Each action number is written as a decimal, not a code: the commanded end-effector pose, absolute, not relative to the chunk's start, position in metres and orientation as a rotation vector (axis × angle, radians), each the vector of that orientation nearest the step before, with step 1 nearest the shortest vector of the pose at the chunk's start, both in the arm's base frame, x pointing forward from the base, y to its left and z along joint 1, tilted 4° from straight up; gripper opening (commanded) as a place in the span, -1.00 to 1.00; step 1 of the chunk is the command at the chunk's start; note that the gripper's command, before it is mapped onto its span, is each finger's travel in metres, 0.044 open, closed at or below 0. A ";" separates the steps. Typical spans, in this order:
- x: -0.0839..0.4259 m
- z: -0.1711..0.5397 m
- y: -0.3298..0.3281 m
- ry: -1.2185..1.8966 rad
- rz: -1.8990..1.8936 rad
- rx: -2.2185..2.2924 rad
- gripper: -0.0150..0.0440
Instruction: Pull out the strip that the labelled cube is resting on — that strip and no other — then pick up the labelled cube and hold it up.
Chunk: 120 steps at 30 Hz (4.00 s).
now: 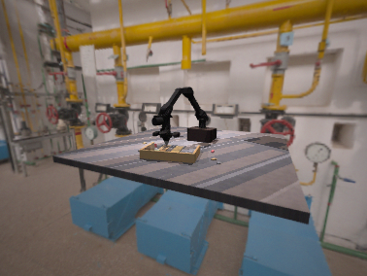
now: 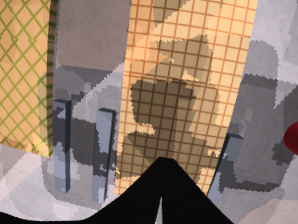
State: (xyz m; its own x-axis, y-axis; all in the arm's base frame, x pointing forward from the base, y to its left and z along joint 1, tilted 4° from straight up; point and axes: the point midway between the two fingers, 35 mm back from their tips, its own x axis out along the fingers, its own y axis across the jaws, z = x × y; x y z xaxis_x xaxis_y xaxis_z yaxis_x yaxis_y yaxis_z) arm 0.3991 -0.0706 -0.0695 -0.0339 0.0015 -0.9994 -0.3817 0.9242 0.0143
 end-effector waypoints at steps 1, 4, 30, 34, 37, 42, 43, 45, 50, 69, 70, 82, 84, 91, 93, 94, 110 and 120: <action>0.395 -0.073 -0.073 1.583 0.319 -0.309 -0.49; 0.390 -0.073 -0.074 1.583 0.318 -0.309 -0.49; 0.353 -0.073 -0.088 1.587 0.318 -0.309 -0.49; 0.347 -0.073 -0.090 1.587 0.318 -0.309 -0.49; 0.343 -0.073 -0.091 1.587 0.318 -0.309 -0.49; 0.335 -0.074 -0.094 1.588 0.318 -0.310 -0.49; 0.334 -0.074 -0.095 1.588 0.318 -0.310 -0.49; 0.331 -0.074 -0.096 1.588 0.318 -0.310 -0.49; 0.324 -0.073 -0.098 1.589 0.318 -0.310 -0.49; 0.299 -0.073 -0.108 1.591 0.318 -0.310 -0.49; 0.298 -0.073 -0.108 1.591 0.318 -0.310 -0.49; 0.281 -0.072 -0.114 1.593 0.318 -0.310 -0.49; 0.278 -0.072 -0.115 1.593 0.318 -0.310 -0.49; 0.268 -0.072 -0.119 1.594 0.317 -0.311 -0.49; 0.265 -0.072 -0.120 1.594 0.317 -0.311 -0.49; 0.264 -0.072 -0.121 1.594 0.317 -0.311 -0.49; 0.241 -0.071 -0.129 1.596 0.317 -0.311 -0.49; 0.235 -0.071 -0.131 1.597 0.317 -0.311 -0.49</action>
State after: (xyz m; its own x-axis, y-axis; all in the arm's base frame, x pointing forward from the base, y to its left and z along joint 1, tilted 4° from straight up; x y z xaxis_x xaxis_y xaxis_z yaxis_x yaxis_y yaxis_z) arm 0.2459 -0.1322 -0.0659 -0.0163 -0.0081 -0.9998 -0.3859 0.9225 -0.0012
